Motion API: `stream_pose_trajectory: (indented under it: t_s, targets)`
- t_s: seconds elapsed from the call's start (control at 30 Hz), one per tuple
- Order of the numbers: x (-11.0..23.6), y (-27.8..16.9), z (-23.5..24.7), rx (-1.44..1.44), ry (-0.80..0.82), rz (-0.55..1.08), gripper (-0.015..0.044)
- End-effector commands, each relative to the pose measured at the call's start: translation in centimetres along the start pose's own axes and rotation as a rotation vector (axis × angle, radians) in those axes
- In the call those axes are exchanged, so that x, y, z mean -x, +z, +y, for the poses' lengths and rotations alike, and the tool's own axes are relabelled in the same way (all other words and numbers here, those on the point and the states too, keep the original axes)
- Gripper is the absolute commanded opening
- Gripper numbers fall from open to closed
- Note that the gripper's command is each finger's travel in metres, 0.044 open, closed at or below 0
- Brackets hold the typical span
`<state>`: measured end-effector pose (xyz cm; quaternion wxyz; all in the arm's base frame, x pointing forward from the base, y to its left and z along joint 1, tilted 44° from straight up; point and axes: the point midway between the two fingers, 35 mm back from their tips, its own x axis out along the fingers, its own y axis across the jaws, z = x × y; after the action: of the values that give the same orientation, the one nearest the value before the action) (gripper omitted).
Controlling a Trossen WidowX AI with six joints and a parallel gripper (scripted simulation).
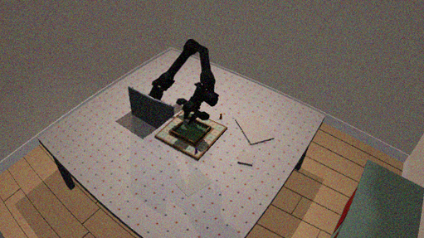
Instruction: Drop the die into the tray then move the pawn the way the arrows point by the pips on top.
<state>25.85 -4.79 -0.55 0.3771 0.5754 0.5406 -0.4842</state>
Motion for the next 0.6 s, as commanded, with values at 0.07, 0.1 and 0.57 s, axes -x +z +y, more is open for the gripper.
stream_pose_trajectory:
  t_s: [0.07, 0.1, 0.57]
  targets:
    - [-0.1, 0.0, -0.1, -0.019, 0.034, -0.169, 0.0000]
    - [-0.1, 0.0, -0.1, -0.023, 0.044, -0.200, 0.0000]
    - [4.7, -0.8, 0.8, -0.042, 0.104, -0.330, 0.0000]
